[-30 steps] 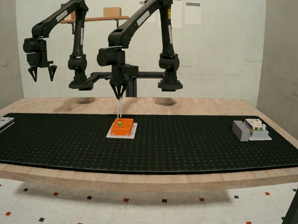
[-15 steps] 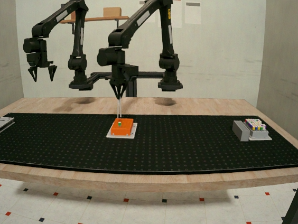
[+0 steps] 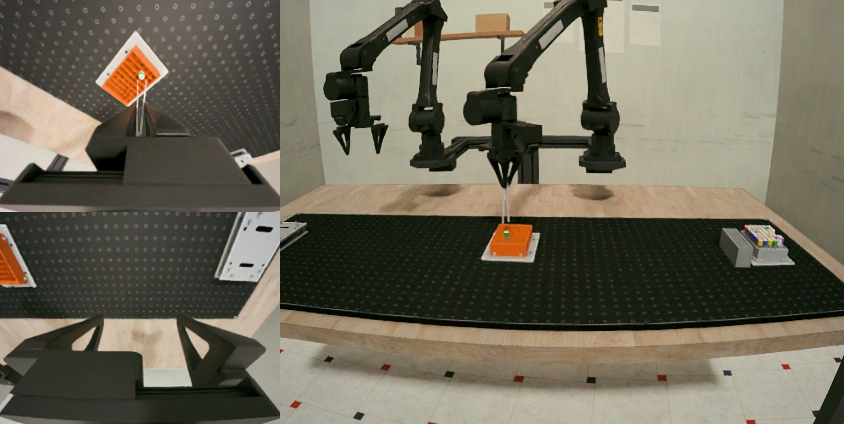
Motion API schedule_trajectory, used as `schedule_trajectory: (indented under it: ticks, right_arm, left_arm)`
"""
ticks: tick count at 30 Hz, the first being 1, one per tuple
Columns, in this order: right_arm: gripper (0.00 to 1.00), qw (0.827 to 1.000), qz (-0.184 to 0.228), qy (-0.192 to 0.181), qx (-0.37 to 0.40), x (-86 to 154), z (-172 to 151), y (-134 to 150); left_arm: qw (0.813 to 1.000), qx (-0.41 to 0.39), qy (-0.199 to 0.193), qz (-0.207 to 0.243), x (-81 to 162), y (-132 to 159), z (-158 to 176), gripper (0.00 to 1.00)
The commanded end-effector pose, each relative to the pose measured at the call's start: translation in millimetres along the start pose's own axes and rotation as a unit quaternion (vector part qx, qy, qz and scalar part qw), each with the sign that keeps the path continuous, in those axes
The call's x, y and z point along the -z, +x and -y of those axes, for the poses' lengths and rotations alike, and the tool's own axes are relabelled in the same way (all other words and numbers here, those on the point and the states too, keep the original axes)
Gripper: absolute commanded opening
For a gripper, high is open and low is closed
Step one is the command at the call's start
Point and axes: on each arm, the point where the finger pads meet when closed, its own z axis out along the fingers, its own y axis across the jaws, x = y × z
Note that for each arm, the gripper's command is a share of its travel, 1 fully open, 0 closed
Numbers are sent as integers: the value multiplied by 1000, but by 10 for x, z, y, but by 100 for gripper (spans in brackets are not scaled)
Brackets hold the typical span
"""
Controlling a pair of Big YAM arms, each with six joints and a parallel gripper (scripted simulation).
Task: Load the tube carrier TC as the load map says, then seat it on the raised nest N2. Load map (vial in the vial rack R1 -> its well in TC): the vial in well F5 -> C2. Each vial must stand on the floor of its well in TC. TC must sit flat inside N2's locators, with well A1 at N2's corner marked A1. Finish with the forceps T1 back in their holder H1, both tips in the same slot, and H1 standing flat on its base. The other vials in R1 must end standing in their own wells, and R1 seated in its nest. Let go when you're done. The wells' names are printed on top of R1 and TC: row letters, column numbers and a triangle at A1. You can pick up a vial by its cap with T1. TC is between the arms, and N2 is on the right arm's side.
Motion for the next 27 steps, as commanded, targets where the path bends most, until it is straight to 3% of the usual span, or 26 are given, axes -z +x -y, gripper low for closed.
schedule_trajectory:
  ticks: [1, 27]
  right_arm:
    - [100, 1000, -7, -2, 4, 4, -2, -6]
    - [100, 1000, -7, -2, 4, 4, -2, -6]
  left_arm:
    - [1000, -2, 27, 6, 228, 46, 126, 11]
    - [1000, -2, 28, 6, 226, 47, 124, 11]
